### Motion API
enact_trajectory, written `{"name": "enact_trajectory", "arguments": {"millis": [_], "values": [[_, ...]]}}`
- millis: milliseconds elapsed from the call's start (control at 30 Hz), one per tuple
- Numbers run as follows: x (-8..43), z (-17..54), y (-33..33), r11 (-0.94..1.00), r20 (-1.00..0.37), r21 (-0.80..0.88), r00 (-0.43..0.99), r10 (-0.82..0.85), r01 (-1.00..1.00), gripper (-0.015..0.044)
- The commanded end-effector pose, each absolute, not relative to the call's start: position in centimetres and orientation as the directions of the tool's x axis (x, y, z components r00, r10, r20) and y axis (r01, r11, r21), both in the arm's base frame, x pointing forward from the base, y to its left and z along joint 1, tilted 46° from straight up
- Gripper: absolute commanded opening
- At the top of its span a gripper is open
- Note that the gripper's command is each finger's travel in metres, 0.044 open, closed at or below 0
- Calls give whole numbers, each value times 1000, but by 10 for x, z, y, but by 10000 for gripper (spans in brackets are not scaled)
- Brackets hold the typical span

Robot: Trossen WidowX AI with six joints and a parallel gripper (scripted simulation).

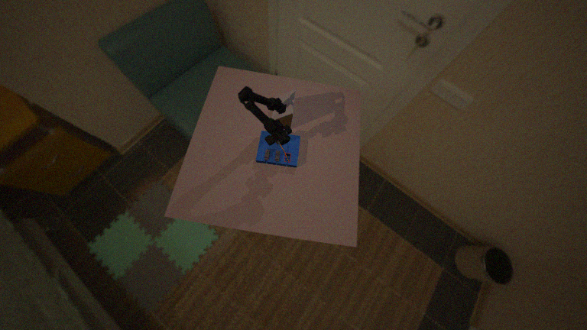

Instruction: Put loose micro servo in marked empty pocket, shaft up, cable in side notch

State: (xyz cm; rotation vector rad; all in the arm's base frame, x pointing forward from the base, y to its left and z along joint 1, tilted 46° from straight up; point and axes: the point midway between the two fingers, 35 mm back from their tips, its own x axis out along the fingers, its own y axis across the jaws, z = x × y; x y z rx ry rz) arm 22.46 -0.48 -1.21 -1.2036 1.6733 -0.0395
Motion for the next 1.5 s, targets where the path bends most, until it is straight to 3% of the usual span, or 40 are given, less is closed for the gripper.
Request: {"name": "enact_trajectory", "arguments": {"millis": [0,700,1467], "values": [[226,-27,13,501,-704,-541,38,-709,-675,0],[224,-71,57,519,-706,-556,39,-707,-650,0],[224,-71,57,706,-706,-708,39,-707,-14,0]]}}
